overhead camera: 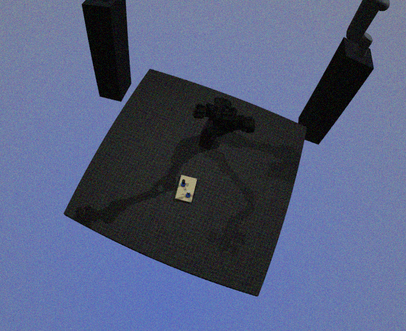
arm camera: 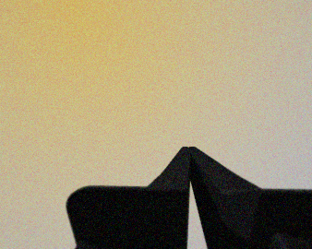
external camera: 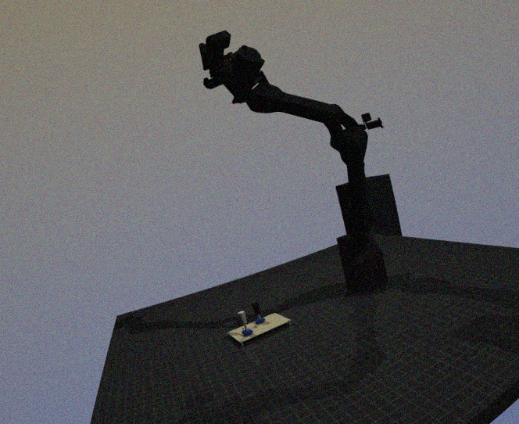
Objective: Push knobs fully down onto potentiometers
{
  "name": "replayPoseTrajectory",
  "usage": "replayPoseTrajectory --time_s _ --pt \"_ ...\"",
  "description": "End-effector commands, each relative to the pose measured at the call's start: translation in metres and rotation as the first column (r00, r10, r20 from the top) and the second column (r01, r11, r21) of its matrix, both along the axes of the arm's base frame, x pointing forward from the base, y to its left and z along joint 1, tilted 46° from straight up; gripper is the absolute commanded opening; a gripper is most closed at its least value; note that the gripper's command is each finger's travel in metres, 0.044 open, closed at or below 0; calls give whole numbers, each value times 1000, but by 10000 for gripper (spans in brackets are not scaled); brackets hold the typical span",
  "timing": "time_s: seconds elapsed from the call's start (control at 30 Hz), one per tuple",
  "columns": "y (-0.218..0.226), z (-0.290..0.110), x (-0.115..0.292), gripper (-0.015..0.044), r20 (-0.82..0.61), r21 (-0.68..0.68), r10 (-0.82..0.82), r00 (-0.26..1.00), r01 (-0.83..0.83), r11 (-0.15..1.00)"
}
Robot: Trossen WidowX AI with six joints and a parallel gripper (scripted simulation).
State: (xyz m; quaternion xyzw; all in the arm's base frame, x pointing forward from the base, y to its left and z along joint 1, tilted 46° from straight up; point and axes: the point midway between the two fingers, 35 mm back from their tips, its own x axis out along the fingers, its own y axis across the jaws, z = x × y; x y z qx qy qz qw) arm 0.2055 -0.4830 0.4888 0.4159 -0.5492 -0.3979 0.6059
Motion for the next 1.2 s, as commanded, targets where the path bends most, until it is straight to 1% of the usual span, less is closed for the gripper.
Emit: replayPoseTrajectory --time_s 0.0,0.27,0.53,0.87,1.17 --pt "-4 -23 19 0 -134 52 32 990 -26 998" --pt "-7 -65 53 0 -370 143 118 922 -69 987" --pt "-1 -110 87 0 -570 228 233 788 -120 966" --pt "14 -168 125 0 -752 328 376 541 -188 926" --pt "37 -221 152 0 -838 418 478 264 -255 872"
